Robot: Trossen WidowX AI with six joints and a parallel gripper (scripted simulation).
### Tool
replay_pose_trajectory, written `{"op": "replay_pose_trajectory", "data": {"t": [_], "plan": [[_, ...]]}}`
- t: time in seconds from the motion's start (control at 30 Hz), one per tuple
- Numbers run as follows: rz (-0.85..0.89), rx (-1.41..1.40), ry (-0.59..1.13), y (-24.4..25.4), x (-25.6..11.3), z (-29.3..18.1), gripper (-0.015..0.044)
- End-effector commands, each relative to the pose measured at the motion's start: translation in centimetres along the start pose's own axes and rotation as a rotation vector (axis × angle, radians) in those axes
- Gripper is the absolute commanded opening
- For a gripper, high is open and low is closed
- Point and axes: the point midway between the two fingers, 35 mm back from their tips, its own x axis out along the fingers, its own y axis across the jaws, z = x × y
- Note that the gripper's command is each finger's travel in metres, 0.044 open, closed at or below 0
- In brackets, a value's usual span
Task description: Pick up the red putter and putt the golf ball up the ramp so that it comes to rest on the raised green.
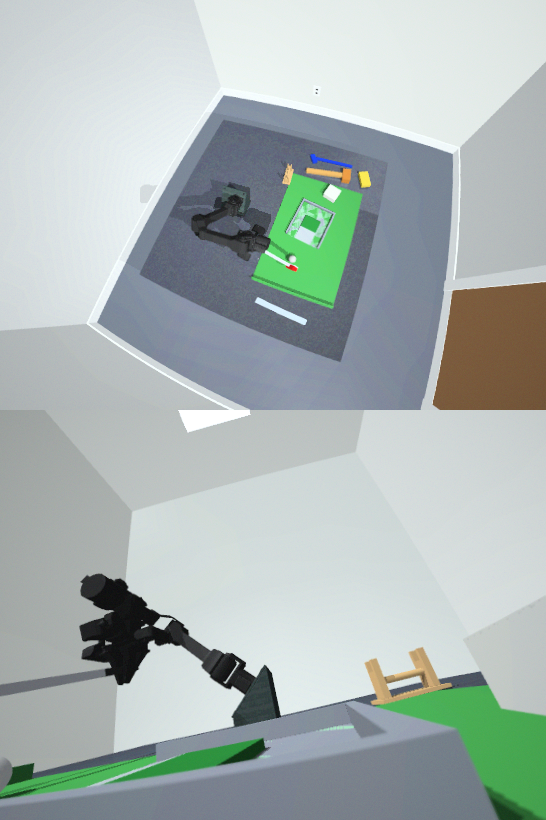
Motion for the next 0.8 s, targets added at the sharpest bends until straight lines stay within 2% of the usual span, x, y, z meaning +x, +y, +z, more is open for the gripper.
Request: {"op": "replay_pose_trajectory", "data": {"t": [0.0,0.23,0.77], "plan": [[-0.004,0.006,-0.002,-0.2,0.7,0.0,0.0],[-0.007,0.007,-0.004,-0.2,3.4,-0.1,0.0],[-0.008,0.007,-0.004,-0.3,5.6,-0.1,0.0]]}}
